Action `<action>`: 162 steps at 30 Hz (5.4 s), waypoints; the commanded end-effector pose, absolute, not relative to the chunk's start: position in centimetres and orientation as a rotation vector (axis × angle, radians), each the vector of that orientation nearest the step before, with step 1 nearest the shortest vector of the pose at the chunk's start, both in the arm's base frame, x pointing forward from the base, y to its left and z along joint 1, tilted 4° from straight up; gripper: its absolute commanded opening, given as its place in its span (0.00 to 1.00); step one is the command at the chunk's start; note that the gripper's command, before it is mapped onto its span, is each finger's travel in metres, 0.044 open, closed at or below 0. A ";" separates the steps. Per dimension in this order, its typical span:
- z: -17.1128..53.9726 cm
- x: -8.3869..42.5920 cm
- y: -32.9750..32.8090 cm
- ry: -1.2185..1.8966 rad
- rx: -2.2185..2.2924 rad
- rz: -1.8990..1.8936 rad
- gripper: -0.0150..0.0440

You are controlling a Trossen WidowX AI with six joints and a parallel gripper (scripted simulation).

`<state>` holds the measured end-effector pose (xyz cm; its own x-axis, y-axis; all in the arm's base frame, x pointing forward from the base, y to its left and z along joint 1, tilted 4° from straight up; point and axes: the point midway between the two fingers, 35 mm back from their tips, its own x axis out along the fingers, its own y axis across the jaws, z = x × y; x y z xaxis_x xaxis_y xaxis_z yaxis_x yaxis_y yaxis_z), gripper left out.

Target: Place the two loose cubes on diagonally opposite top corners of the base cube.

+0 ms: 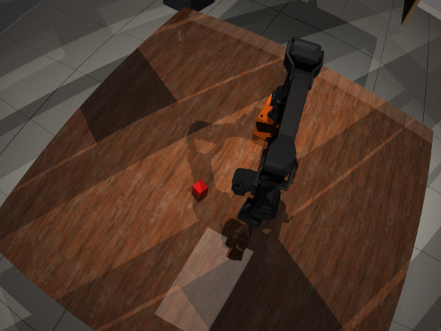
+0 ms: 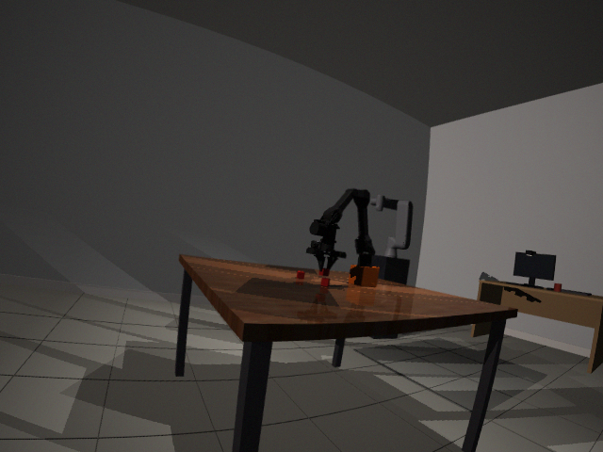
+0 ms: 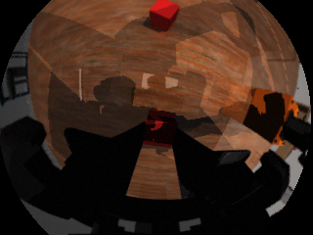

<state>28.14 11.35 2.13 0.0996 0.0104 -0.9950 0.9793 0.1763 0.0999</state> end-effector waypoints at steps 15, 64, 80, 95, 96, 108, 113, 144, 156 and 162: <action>1.2 28.1 11.2 1.217 1.117 -1.011 0.43; 6.3 31.2 4.4 1.381 0.680 -0.617 0.70; 9.0 32.6 -4.2 1.464 0.181 -0.177 0.70; 3.0 33.1 -5.1 1.467 0.134 -0.136 0.70; 3.0 33.1 -5.1 1.467 0.134 -0.136 0.70; 1.3 33.3 -5.1 1.467 0.134 -0.136 0.70; 0.5 33.4 -5.1 1.467 0.134 -0.136 0.70; -0.1 33.7 -5.2 1.467 0.134 -0.136 0.43; 3.7 33.6 -5.2 1.467 0.134 -0.136 0.43; 5.6 33.3 -5.2 1.467 0.134 -0.136 0.43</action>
